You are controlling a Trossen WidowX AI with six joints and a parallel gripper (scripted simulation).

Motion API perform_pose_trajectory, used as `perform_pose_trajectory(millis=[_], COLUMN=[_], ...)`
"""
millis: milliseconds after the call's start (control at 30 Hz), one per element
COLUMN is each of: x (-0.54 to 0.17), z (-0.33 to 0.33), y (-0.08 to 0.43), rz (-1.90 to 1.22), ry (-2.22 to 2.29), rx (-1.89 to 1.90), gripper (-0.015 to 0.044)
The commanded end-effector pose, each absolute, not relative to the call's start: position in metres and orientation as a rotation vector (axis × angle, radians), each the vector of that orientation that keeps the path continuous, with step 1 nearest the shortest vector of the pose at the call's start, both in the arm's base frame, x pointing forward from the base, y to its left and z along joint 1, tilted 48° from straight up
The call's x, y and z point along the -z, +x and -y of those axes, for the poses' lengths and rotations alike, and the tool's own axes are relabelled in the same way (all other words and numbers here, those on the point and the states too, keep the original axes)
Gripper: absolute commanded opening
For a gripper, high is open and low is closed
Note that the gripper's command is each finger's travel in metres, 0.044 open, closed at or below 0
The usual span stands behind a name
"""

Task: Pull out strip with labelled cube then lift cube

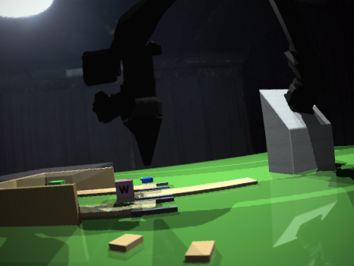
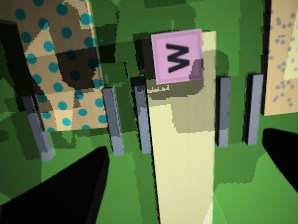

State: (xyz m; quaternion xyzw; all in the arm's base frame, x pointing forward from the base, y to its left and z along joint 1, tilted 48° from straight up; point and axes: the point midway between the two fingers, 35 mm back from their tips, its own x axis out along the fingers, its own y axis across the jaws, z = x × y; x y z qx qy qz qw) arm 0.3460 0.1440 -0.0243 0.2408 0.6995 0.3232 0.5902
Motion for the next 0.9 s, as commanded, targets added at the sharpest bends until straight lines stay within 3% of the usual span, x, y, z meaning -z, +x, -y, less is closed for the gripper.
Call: perform_pose_trajectory(millis=[0,333,567,867], x=[0.025,0.027,0.033,0.043], z=[-0.145,-0.146,-0.152,-0.163], y=[0.362,0.394,0.392,0.39], rz=[-1.627,-1.625,-1.625,-1.625], ry=[0.553,0.553,0.552,0.553], rx=[-0.751,-0.752,-0.751,-0.751], gripper=[0.044,0.044,0.0256,0.025])
